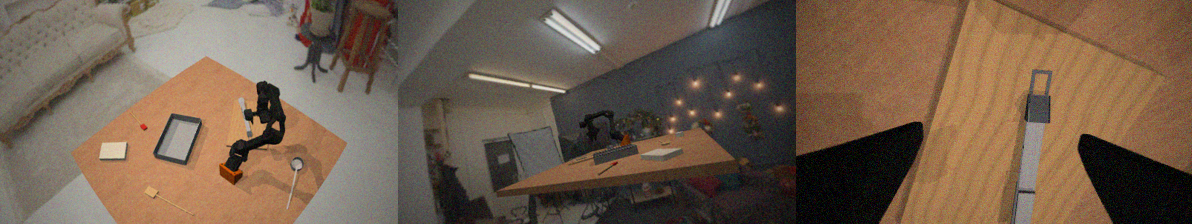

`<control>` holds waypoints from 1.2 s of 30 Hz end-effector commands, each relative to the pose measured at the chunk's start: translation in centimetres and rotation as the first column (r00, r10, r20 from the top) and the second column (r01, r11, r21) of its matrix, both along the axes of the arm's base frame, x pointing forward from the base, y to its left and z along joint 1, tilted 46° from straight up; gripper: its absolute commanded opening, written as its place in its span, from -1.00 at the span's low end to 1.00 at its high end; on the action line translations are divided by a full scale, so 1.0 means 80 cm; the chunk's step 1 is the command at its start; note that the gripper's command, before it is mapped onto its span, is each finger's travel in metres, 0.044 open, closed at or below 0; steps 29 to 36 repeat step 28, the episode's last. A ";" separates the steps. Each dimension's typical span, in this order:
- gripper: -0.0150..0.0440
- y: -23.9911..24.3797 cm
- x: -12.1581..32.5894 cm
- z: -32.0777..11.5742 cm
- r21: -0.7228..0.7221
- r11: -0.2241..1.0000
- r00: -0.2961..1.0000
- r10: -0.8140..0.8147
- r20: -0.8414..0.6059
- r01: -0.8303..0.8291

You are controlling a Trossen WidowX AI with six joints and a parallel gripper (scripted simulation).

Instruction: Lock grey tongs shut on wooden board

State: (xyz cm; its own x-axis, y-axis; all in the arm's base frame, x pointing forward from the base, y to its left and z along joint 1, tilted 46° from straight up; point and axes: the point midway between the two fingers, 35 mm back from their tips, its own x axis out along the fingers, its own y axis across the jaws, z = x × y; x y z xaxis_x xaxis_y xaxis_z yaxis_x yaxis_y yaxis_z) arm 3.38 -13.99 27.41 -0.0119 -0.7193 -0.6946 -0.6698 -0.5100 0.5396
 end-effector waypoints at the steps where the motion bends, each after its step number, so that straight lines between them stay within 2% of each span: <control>1: 1.00 0.032 -0.037 -0.002 -0.001 1.000 1.000 -0.006 0.000 0.006; 21: 1.00 0.050 -0.044 0.008 0.077 0.997 1.000 -0.001 0.002 0.000; 36: 1.00 0.063 -0.042 0.023 0.050 0.999 1.000 -0.006 0.027 0.005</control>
